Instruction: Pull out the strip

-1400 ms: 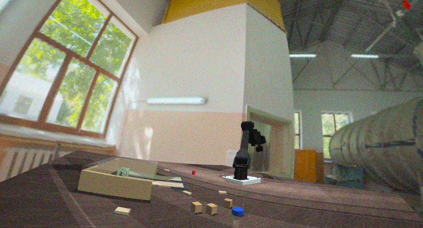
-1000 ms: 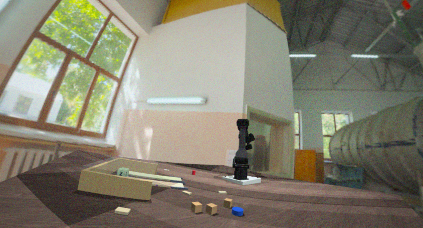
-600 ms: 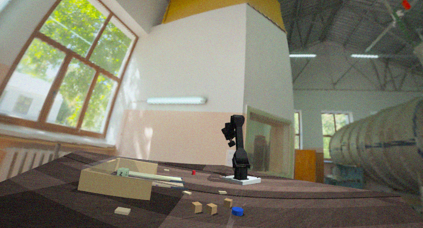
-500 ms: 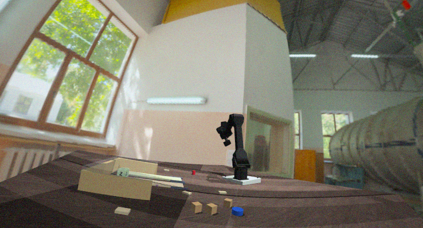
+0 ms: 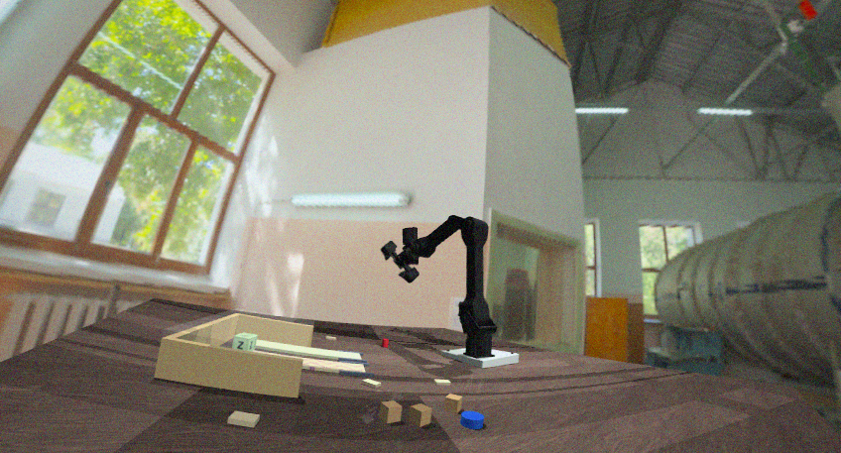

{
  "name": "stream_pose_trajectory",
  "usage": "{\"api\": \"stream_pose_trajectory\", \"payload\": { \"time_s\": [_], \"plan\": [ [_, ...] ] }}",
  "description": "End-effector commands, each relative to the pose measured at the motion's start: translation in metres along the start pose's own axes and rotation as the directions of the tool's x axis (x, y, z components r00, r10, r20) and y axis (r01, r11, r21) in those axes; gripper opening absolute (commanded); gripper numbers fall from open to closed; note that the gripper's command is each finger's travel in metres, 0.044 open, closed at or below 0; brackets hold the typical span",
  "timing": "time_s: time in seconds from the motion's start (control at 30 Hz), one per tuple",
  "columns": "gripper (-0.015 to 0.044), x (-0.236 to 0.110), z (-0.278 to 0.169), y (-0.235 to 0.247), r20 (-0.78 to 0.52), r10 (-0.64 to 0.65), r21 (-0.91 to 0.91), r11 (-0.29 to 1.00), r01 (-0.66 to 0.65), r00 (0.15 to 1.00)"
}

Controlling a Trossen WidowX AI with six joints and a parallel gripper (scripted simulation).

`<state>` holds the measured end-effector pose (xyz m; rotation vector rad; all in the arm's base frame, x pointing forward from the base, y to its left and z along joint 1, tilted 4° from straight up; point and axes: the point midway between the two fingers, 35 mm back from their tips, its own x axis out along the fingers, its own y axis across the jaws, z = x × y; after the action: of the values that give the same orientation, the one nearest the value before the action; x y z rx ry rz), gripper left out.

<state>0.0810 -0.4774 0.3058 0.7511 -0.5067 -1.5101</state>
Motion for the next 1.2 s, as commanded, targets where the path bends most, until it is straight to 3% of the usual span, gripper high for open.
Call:
{"api": "stream_pose_trajectory", "payload": {
  "time_s": [0.0, 0.27, 0.53, 0.87, 1.07, 1.17],
  "plan": [
    [0.0400, -0.032, -0.056, 0.038, -0.147, 0.076, -0.113, 0.989, -0.093, 0.986],
    [0.0400, -0.119, -0.149, 0.095, -0.412, 0.209, -0.281, 0.897, -0.342, 0.887],
    [0.0400, -0.234, -0.222, 0.119, -0.659, 0.299, -0.359, 0.681, -0.638, 0.690],
    [0.0400, -0.397, -0.272, 0.094, -0.896, 0.305, -0.266, 0.210, -0.941, 0.322],
    [0.0400, -0.483, -0.276, 0.051, -0.968, 0.237, -0.112, -0.133, -0.985, 0.078],
    [0.0400, -0.501, -0.275, 0.039, -0.977, 0.214, -0.069, -0.212, -0.975, 0.023]
  ]
}}
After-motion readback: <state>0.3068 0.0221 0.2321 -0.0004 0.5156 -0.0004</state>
